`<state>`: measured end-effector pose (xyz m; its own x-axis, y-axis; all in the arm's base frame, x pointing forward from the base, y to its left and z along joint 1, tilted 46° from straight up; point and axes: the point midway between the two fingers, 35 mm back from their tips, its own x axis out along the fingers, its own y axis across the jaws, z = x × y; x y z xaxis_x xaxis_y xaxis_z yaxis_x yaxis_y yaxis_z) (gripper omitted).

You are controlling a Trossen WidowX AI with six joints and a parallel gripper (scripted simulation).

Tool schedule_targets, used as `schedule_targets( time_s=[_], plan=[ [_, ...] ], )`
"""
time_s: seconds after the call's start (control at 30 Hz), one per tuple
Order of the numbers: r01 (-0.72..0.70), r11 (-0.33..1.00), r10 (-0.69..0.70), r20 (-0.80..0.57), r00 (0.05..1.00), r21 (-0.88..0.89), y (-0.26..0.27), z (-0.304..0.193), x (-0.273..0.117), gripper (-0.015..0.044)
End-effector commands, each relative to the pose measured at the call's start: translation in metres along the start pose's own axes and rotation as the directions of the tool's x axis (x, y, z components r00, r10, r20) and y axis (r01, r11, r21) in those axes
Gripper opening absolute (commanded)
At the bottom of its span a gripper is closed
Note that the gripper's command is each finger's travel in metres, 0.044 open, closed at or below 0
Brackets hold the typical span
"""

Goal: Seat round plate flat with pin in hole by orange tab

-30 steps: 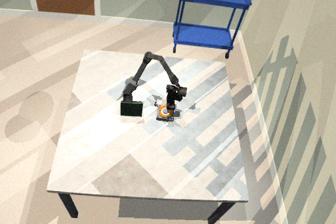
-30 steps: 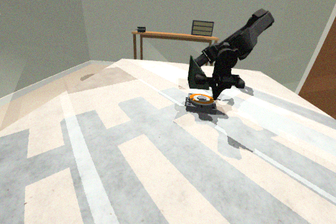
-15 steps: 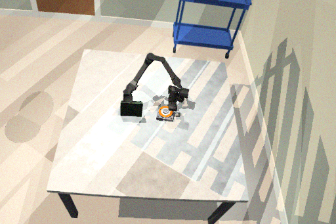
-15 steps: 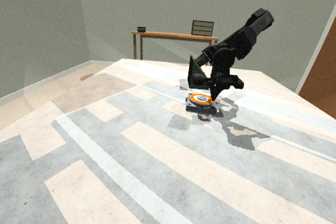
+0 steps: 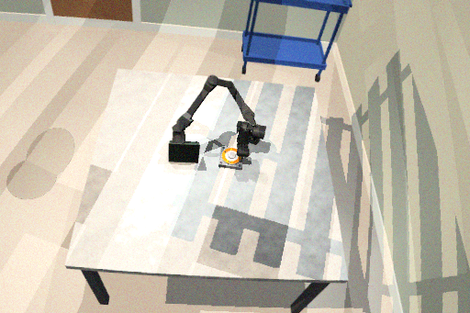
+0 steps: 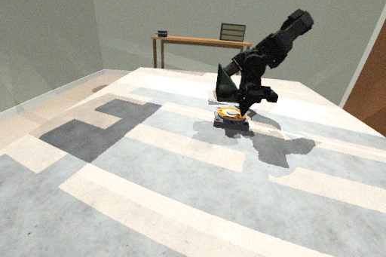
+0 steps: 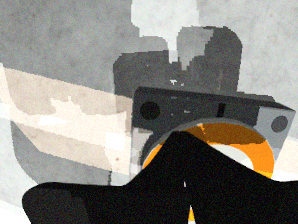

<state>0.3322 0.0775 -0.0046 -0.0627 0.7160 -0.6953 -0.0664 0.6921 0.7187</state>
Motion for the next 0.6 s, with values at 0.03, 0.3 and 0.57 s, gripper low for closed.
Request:
schedule_targets(
  time_s=[0.03, 0.3, 0.57],
  plan=[
    [0.001, 1.000, -0.001, -0.013, 1.000, 0.008, -0.007, 0.000, 0.003, 0.0000],
    [0.002, 1.000, -0.001, -0.013, 1.000, 0.008, -0.013, 0.002, 0.003, 0.0000],
    [0.002, 1.000, -0.002, -0.013, 1.000, 0.008, -0.018, 0.003, 0.003, 0.0000]
  ],
)
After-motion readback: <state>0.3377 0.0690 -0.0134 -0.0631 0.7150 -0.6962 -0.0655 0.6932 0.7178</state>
